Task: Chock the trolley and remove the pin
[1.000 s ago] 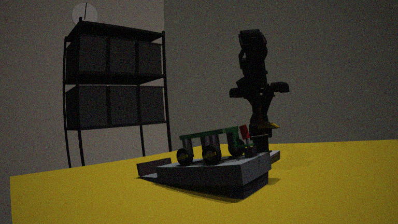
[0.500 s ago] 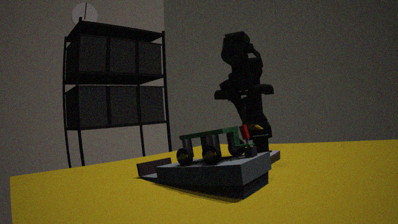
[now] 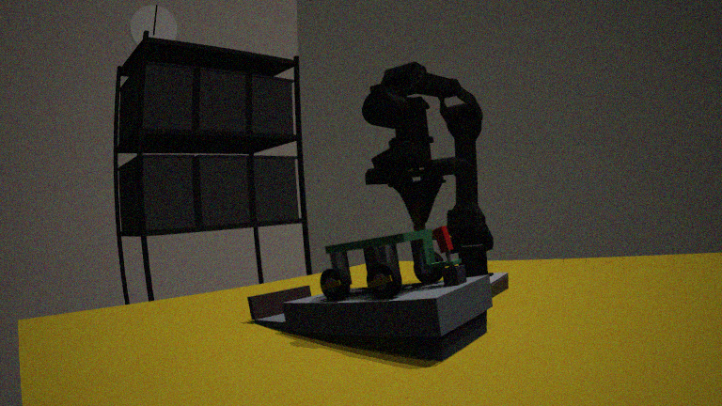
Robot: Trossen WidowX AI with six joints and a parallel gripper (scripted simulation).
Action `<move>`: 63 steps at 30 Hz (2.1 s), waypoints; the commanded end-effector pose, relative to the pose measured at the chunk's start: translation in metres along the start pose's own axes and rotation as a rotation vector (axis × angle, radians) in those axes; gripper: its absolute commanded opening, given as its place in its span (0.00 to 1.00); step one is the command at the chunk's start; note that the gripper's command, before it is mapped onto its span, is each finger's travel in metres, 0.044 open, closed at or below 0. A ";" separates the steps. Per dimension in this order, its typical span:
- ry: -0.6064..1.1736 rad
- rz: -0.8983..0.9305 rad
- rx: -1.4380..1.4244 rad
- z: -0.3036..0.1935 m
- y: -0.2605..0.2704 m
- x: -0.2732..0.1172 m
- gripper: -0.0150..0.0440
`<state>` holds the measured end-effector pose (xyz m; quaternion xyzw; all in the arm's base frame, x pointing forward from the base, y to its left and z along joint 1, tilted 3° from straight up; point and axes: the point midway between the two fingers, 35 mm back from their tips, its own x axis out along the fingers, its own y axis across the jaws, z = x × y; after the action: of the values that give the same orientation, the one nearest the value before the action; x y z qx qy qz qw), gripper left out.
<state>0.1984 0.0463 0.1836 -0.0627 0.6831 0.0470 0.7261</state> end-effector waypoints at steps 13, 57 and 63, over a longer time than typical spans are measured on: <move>0.000 0.000 -0.005 0.008 -0.049 0.005 0.25; -0.001 0.103 -0.006 0.043 -0.156 0.019 0.25; -0.002 0.103 -0.007 0.055 -0.157 0.020 0.25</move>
<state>0.2708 -0.1009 0.1678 -0.0306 0.6893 0.0892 0.7183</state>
